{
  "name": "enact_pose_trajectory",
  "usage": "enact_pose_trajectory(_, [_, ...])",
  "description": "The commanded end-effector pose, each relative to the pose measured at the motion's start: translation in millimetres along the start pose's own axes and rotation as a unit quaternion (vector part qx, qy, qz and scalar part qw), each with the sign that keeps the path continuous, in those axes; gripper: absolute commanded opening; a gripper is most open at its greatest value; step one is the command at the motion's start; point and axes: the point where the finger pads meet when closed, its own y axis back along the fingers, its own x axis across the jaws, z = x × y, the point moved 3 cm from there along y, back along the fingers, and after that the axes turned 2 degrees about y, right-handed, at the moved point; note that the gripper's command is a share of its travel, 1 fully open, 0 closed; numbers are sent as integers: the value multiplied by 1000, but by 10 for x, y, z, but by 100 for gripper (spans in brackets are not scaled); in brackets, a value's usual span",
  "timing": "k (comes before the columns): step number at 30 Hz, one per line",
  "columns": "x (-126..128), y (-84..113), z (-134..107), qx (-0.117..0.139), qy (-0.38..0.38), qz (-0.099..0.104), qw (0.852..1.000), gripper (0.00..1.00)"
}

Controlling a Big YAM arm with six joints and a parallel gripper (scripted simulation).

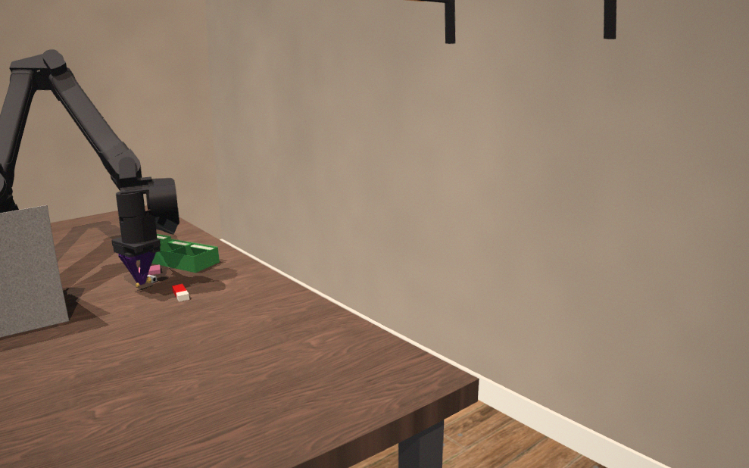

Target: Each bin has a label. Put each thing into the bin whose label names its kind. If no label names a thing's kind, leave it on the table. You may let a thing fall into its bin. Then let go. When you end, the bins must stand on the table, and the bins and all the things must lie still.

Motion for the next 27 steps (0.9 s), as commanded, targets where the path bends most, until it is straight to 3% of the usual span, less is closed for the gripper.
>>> enact_pose_trajectory(1, [-91,234,138,-19,11,-12,1000,0])
enact_pose_trajectory(13, [-100,660,148,-20,13,-14,1000,0])
enact_pose_trajectory(15, [-100,660,148,-20,13,-14,1000,0])
enact_pose_trajectory(16, [-88,558,5,-8,-3,-1,1000,0])
enact_pose_trajectory(18, [-45,515,-34,-2,-2,2,1000,0])
enact_pose_trajectory(20, [-55,553,63,-10,7,-6,1000,0])
enact_pose_trajectory(27, [-53,553,63,-10,7,-6,1000,0])
